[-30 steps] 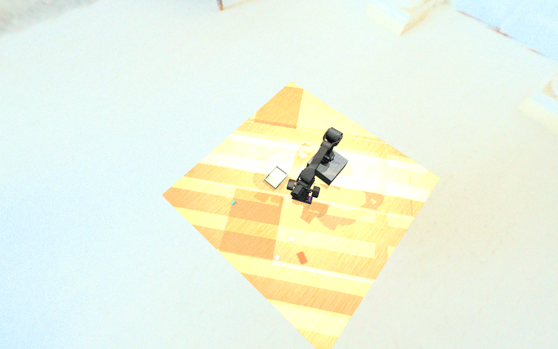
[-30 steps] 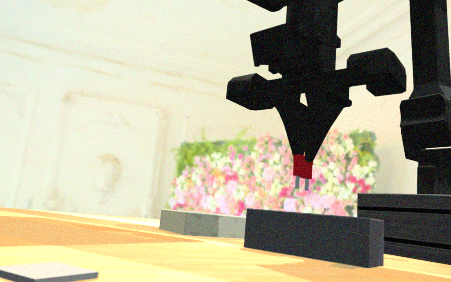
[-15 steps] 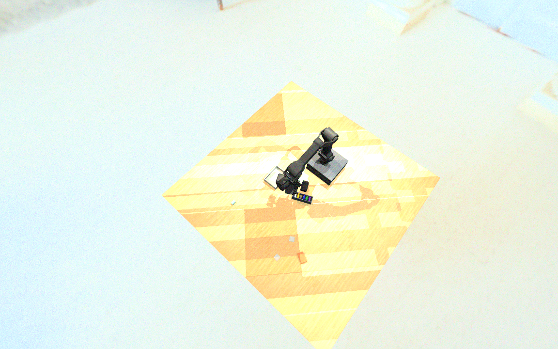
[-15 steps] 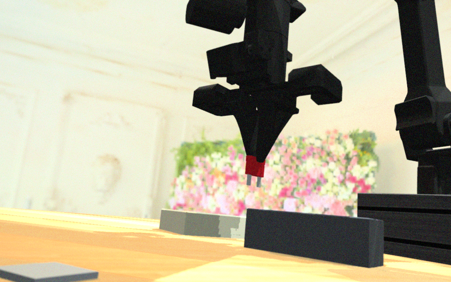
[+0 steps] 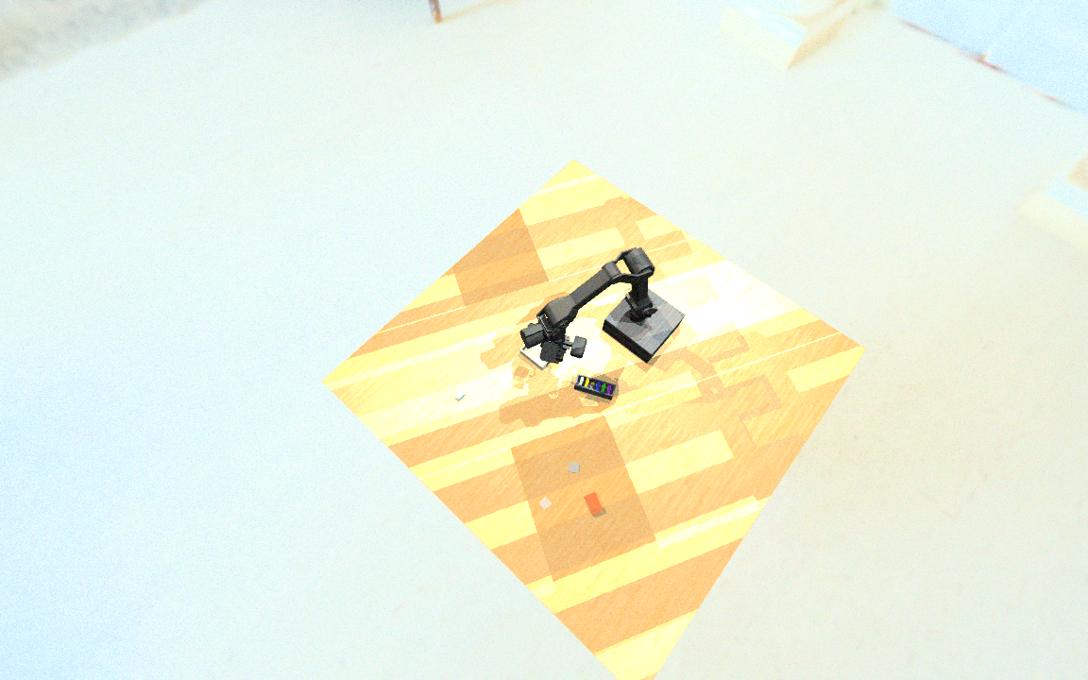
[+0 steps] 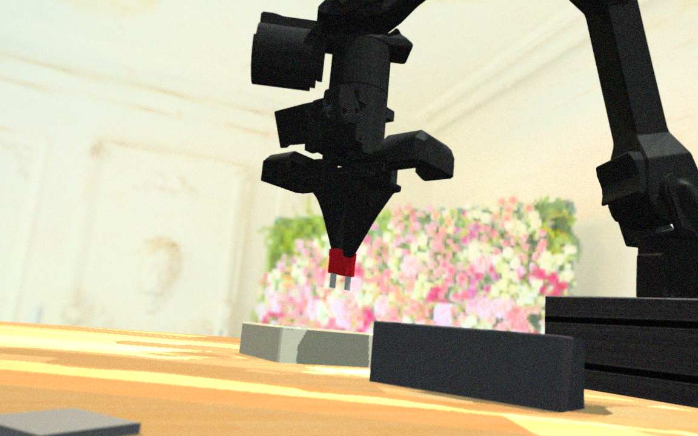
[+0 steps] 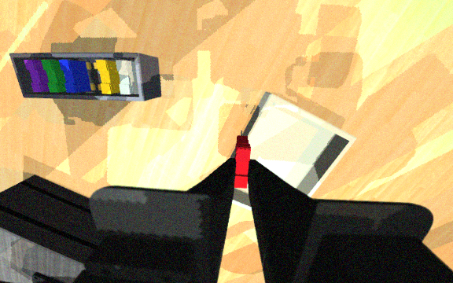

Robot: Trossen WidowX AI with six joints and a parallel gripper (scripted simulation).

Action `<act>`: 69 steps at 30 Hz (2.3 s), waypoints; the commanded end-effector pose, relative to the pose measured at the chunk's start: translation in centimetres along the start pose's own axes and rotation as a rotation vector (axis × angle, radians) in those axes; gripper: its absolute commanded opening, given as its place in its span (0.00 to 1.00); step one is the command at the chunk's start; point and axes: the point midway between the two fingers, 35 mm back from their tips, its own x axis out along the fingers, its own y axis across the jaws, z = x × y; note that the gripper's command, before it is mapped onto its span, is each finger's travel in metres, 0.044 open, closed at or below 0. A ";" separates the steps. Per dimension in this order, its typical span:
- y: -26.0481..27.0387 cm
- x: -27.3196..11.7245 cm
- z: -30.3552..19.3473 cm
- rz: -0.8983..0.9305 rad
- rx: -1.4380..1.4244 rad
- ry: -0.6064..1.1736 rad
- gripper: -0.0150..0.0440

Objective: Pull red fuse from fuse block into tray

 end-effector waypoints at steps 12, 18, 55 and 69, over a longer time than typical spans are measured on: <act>-4.9 0.1 -4.0 -0.003 -0.003 0.005 0.25; -5.0 1.0 -3.9 -0.003 -0.003 0.005 0.25; -5.0 2.6 -3.9 -0.005 0.000 0.001 0.81; -4.9 0.1 -3.9 -0.001 0.002 0.002 0.81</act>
